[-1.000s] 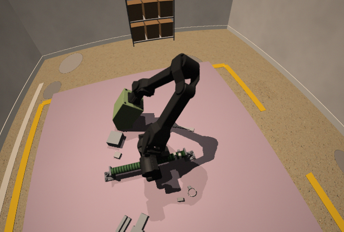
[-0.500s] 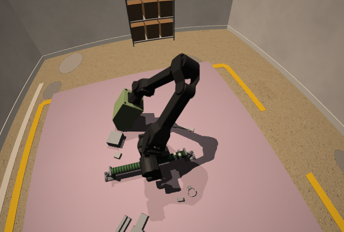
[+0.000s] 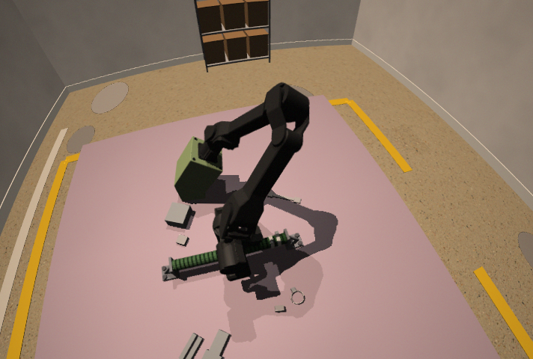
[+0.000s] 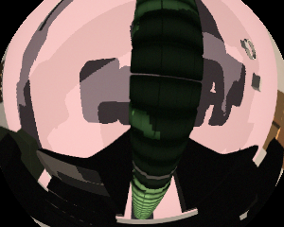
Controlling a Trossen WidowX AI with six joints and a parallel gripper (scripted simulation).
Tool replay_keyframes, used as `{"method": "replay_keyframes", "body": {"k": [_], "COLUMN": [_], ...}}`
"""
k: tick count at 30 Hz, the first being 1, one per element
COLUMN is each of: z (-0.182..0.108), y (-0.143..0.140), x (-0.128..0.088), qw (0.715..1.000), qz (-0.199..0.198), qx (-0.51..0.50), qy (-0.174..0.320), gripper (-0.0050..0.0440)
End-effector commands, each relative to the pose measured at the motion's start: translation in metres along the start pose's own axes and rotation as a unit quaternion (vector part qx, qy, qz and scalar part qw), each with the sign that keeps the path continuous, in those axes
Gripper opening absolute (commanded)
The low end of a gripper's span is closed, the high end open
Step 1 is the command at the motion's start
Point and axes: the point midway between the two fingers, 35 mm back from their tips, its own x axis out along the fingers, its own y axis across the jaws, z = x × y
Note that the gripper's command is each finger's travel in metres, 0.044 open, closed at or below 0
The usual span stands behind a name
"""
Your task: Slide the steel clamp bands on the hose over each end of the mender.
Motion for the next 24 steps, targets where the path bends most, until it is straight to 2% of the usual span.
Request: {"method": "replay_keyframes", "body": {"k": [1,6,19,21,24], "z": [0.0001,0.0001,0.0001,0.0001,0.0001], "y": [0.0000,0.0000,0.0000,0.0000,0.0000], "x": [0.0005,0.0005,0.0005,0.0005,0.0005], "qw": [1.000,1.000,1.000,1.000,1.000], "qz": [0.000,0.000,0.000,0.000,0.000], "qx": [0.002,0.002,0.002,0.002,0.002], "qy": [-0.001,-0.001,-0.001,-0.001,-0.001], "gripper": [0.0005,0.0000,0.0312,0.0312,0.0384]}}
